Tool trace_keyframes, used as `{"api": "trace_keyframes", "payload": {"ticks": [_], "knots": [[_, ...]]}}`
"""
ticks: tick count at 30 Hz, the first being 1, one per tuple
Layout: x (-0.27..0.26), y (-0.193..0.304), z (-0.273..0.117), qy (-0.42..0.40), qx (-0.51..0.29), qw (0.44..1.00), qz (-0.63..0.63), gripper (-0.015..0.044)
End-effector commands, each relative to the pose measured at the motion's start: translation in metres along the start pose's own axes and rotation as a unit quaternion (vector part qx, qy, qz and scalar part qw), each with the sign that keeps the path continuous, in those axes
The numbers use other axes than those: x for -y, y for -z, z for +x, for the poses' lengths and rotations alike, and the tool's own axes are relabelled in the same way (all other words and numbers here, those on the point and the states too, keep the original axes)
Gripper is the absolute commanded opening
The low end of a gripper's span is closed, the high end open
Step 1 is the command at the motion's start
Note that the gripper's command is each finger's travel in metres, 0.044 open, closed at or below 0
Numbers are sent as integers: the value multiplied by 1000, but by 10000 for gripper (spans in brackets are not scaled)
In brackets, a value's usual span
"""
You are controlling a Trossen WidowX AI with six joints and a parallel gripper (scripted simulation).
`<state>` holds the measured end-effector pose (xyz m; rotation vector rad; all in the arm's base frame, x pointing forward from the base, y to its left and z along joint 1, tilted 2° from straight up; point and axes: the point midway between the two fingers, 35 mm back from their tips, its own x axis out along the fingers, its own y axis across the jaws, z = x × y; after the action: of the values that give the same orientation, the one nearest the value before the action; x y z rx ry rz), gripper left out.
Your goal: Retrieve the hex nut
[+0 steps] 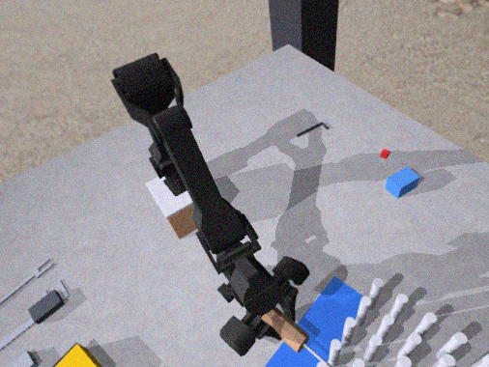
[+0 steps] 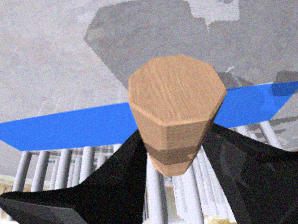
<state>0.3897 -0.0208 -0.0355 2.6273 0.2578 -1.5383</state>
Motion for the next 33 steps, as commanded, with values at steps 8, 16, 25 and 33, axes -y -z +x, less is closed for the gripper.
{"api": "trace_keyframes", "payload": {"ticks": [8,16,25,33], "knots": [[-1,-1,7,-2,0,1000,2,0],[-1,-4,12,-2,0,1000,2,0],[-1,-7,18,-2,0,1000,2,0],[-1,-9,19,-2,1,1000,2,0]]}}
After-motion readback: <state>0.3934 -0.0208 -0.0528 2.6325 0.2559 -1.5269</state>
